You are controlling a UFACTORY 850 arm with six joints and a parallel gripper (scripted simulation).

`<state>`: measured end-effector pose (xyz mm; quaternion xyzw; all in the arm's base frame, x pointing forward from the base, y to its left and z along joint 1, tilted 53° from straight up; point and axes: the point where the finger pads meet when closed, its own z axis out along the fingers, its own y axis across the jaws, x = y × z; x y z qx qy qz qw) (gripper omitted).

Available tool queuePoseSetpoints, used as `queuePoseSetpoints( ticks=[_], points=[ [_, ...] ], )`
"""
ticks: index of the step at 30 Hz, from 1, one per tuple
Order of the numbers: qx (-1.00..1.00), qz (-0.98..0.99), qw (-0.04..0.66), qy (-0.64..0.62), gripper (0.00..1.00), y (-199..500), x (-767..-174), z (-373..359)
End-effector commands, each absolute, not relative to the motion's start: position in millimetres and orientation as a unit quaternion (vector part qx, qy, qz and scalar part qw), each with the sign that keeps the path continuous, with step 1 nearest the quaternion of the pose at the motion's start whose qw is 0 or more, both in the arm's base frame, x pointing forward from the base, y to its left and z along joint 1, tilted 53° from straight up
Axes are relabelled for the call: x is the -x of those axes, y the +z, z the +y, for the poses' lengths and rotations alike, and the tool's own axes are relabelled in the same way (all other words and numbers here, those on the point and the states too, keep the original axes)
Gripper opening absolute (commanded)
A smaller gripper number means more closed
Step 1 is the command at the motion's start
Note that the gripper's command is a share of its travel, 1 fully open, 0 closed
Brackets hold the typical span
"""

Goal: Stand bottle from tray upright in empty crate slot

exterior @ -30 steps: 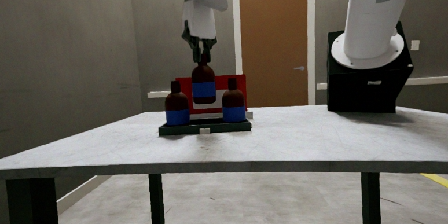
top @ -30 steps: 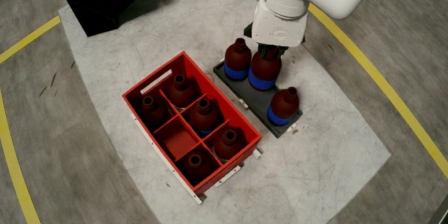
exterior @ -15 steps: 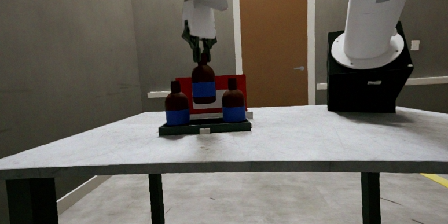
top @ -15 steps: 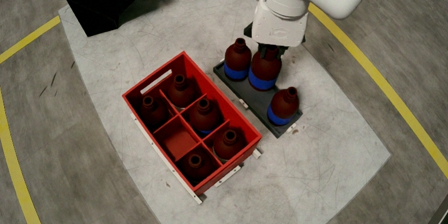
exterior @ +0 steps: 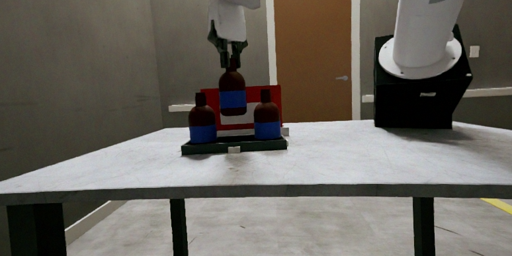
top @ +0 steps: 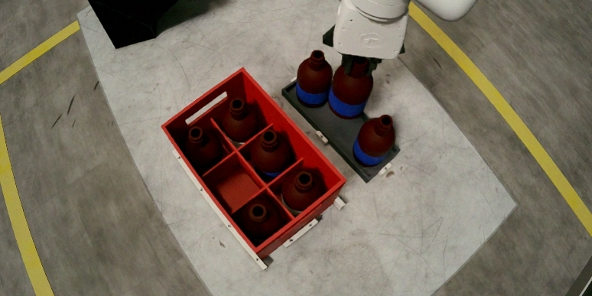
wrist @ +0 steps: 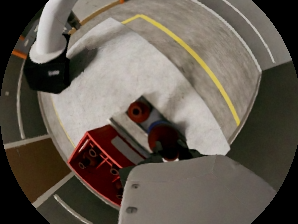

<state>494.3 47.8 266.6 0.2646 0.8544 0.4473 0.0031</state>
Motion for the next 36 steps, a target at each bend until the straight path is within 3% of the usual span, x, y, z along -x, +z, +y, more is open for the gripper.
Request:
queuePoseSetpoints(
  ticks=[1, 36],
  points=[
    [-0.265, 0.854, 0.004, 0.447, 0.0, 271, -493, 43],
    [-0.265, 0.854, 0.004, 0.447, 0.0, 286, -487, 23]
  ],
)
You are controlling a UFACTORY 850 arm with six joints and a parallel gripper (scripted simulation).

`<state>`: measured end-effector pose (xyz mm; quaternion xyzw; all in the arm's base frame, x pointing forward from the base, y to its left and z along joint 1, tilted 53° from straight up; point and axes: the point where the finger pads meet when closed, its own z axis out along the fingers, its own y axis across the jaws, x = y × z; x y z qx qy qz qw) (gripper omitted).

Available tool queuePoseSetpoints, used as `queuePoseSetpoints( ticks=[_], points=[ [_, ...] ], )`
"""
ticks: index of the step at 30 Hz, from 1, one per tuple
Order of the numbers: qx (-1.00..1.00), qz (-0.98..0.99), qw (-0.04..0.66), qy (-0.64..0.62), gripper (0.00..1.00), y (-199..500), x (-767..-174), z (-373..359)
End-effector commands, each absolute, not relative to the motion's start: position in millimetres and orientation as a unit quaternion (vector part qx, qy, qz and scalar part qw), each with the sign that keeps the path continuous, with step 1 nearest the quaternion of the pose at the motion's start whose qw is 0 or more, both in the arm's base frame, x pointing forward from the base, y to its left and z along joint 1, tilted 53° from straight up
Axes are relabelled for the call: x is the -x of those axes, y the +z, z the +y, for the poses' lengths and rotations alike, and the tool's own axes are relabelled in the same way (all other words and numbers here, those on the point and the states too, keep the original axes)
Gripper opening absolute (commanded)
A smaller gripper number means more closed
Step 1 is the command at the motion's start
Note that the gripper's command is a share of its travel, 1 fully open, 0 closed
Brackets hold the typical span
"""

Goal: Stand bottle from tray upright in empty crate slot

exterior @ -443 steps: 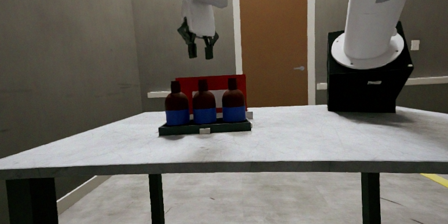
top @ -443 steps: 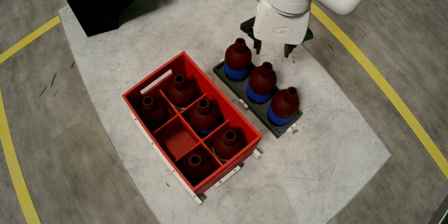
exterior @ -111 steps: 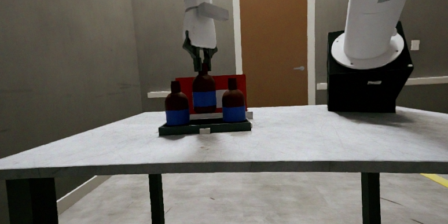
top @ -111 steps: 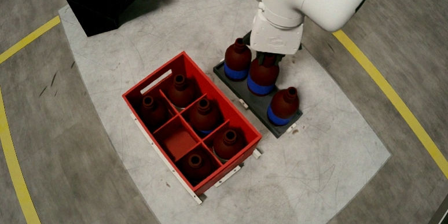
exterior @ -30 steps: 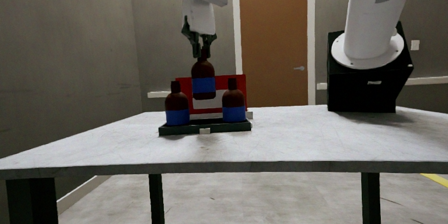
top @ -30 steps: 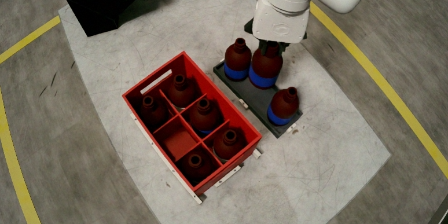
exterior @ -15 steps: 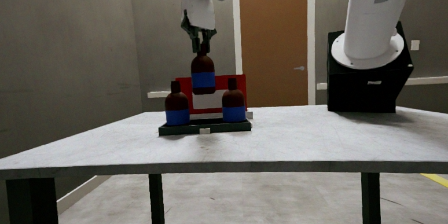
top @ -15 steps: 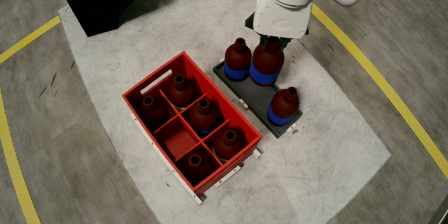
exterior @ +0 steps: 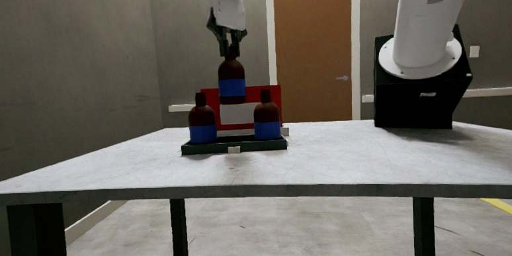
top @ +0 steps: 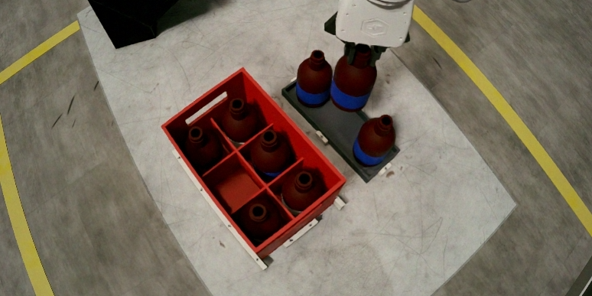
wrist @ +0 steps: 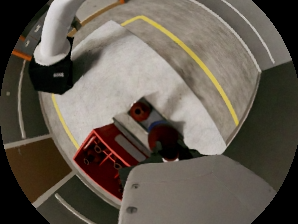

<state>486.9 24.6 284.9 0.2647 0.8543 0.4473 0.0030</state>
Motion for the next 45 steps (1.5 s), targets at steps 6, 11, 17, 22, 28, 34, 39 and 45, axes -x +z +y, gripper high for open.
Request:
queuePoseSetpoints(
  ticks=[6, 11, 17, 22, 28, 34, 39, 45],
  points=[
    [-0.265, 0.854, 0.004, 0.447, 0.0, 286, -487, 23],
    [-0.265, 0.854, 0.004, 0.447, 0.0, 286, -487, 23],
    [-0.265, 0.854, 0.004, 0.447, 0.0, 286, -487, 23],
    [-0.265, 0.854, 0.004, 0.447, 0.0, 286, -487, 23],
    [-0.265, 0.854, 0.004, 0.447, 0.0, 287, -487, 22],
    [-0.265, 0.854, 0.004, 0.447, 0.0, 289, -486, 20],
    [-0.265, 0.854, 0.004, 0.447, 0.0, 291, -485, 17],
    [-0.265, 0.854, 0.004, 0.447, 0.0, 295, -484, 12]
  ],
)
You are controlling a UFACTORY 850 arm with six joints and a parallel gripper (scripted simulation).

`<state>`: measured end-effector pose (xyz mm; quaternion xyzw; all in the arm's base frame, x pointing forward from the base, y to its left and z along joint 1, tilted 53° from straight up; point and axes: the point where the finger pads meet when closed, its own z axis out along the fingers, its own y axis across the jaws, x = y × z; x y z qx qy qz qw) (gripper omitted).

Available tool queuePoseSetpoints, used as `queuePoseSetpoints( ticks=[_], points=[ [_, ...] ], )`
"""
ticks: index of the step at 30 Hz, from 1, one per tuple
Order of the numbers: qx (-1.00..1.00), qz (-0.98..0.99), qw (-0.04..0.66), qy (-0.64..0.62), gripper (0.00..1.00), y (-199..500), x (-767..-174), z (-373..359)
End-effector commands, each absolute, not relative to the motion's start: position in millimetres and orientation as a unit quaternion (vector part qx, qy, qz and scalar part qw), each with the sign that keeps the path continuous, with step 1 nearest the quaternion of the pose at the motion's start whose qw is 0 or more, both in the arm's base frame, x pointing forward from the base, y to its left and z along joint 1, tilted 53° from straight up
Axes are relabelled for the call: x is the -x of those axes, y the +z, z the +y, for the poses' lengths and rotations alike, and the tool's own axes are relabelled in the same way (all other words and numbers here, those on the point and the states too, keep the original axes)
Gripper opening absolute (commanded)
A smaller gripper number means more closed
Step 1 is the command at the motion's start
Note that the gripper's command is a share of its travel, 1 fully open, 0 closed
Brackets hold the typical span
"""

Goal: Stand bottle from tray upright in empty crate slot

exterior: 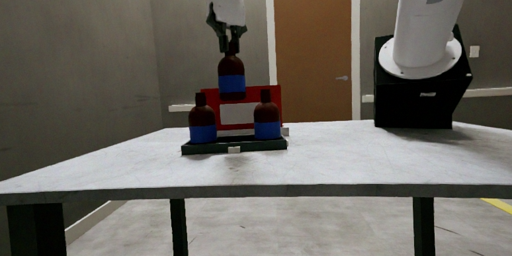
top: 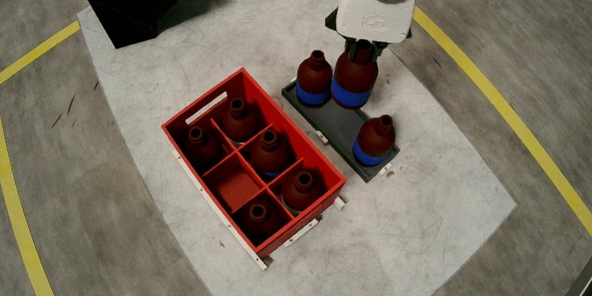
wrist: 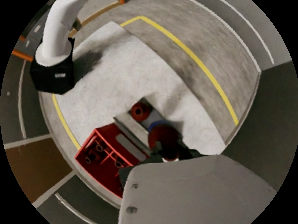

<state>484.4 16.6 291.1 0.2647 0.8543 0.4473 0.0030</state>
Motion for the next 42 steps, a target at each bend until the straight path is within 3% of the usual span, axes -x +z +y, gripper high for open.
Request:
queuePoseSetpoints(
  ticks=[1, 42],
  points=[
    [-0.265, 0.854, 0.004, 0.447, 0.0, 295, -483, 11],
    [-0.265, 0.854, 0.004, 0.447, 0.0, 310, -477, -7]
  ],
)
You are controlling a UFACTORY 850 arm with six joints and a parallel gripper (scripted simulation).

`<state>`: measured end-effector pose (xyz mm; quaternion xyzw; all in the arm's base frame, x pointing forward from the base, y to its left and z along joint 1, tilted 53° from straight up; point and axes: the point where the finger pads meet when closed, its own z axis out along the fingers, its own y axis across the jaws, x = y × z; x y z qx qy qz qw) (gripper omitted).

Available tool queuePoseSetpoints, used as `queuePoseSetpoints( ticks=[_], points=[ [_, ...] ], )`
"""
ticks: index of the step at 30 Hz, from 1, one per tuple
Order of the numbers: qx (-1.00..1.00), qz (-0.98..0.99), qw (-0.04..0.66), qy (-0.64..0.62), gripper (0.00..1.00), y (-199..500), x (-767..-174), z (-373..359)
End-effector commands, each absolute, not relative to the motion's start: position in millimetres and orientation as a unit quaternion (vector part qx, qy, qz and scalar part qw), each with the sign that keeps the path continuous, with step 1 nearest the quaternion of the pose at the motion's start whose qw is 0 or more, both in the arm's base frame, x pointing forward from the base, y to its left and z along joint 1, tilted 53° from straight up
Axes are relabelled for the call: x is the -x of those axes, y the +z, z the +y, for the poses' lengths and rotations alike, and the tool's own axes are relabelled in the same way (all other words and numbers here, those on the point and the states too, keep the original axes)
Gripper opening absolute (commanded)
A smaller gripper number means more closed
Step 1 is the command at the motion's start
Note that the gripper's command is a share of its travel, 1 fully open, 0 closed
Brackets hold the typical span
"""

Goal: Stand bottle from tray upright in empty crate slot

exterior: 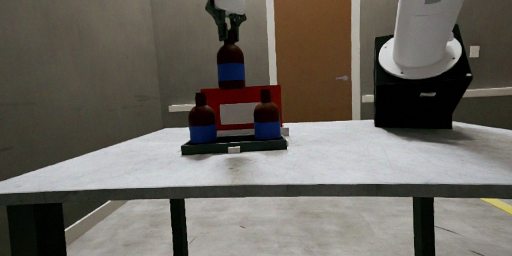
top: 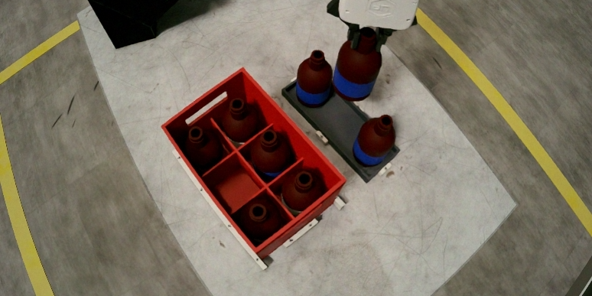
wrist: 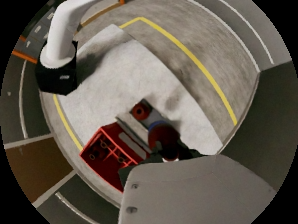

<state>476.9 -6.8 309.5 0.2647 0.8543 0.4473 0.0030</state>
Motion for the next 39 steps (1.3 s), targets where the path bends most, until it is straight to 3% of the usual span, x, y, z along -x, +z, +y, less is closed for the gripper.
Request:
queuePoseSetpoints(
  ticks=[1, 39],
  points=[
    [-0.265, 0.854, 0.004, 0.447, 0.0, 310, -477, -7],
    [-0.265, 0.854, 0.004, 0.447, 0.0, 322, -472, -23]
  ],
)
